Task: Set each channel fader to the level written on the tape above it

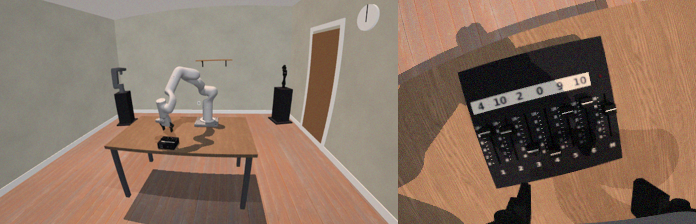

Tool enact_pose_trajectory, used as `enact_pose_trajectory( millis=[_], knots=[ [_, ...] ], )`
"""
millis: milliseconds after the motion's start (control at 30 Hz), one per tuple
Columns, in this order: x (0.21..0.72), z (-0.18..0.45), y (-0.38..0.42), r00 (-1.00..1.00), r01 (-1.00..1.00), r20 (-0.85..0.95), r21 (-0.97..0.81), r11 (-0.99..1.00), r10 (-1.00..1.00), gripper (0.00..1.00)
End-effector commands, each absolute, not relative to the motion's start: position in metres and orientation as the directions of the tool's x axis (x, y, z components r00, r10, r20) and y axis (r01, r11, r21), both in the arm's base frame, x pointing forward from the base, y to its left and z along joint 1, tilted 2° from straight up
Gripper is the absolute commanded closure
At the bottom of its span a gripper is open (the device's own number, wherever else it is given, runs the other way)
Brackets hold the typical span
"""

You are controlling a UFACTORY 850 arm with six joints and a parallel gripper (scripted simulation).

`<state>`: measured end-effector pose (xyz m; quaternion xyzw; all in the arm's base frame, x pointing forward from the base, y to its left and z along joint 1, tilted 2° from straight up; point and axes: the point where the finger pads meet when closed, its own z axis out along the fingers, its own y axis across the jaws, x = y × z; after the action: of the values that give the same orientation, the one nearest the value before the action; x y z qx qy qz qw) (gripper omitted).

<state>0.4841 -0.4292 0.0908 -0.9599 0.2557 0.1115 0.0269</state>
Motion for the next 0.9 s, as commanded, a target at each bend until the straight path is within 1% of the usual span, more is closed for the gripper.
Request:
enact_pose_trajectory(
  millis=[0, 167, 333, 400, 433, 667, 867],
  knots=[
    [0.500, 0.106, -0.430, 0.685, -0.710, -0.174, 0.055, -0.702, -0.707, 0.00],
    [0.520, 0.126, -0.430, 0.498, -0.860, -0.132, 0.056, -0.508, -0.857, 0.00],
    [0.535, 0.142, -0.430, 0.275, -0.959, -0.096, 0.042, -0.280, -0.957, 0.00],
    [0.535, 0.142, -0.430, 0.275, -0.959, -0.096, 0.042, -0.280, -0.957, 0.00],
    [0.537, 0.144, -0.430, 0.135, -0.990, -0.075, 0.035, -0.138, -0.988, 0.00],
    [0.542, 0.149, -0.430, -0.180, -0.984, -0.031, 0.022, 0.179, -0.983, 0.00],
    [0.542, 0.149, -0.430, -0.196, -0.980, -0.027, 0.023, 0.196, -0.980, 0.00]
  ],
)
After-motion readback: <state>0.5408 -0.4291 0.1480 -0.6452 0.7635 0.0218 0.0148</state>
